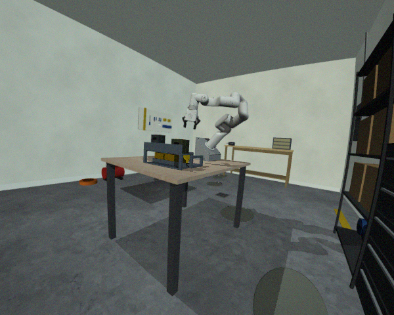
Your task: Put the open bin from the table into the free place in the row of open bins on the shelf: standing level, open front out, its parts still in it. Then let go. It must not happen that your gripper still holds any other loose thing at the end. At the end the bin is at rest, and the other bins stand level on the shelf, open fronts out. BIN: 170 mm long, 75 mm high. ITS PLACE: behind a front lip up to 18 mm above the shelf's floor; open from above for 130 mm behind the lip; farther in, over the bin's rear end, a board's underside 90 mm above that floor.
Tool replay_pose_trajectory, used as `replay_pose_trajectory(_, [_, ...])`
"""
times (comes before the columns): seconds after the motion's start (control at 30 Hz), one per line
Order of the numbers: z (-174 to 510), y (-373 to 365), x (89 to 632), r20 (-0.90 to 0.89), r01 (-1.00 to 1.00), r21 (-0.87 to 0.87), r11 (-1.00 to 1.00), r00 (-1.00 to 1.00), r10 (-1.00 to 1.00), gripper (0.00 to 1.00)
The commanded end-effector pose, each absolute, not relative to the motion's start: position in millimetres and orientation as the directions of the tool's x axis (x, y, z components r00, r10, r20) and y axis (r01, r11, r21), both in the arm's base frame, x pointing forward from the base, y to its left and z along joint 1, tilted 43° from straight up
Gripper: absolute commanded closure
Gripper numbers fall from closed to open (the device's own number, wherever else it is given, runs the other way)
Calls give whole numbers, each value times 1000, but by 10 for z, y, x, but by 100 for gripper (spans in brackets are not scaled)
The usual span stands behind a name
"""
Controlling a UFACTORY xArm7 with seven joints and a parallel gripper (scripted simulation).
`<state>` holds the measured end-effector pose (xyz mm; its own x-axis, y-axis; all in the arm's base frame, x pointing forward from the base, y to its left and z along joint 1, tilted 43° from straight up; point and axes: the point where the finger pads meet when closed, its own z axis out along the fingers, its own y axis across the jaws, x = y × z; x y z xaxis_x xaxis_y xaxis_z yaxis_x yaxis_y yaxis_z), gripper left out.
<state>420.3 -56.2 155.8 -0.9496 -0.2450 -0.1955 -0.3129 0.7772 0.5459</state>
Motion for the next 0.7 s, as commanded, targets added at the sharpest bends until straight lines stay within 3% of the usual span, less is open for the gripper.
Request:
replay_pose_trajectory(0.0, [1572, -574, 4211, -183, -297, 561, 772, -955, -235, 0])
replay_pose_trajectory(0.17, [1572, -574, 4211, -183, -297, 561, 772, -955, -235, 0])
replay_pose_trajectory(0.33, [1572, -574, 4210, -36, -68, 671, 738, -998, -59, 0])
replay_pose_trajectory(0.67, [1572, -574, 4210, -36, -68, 671, 738, -998, -59, 0])
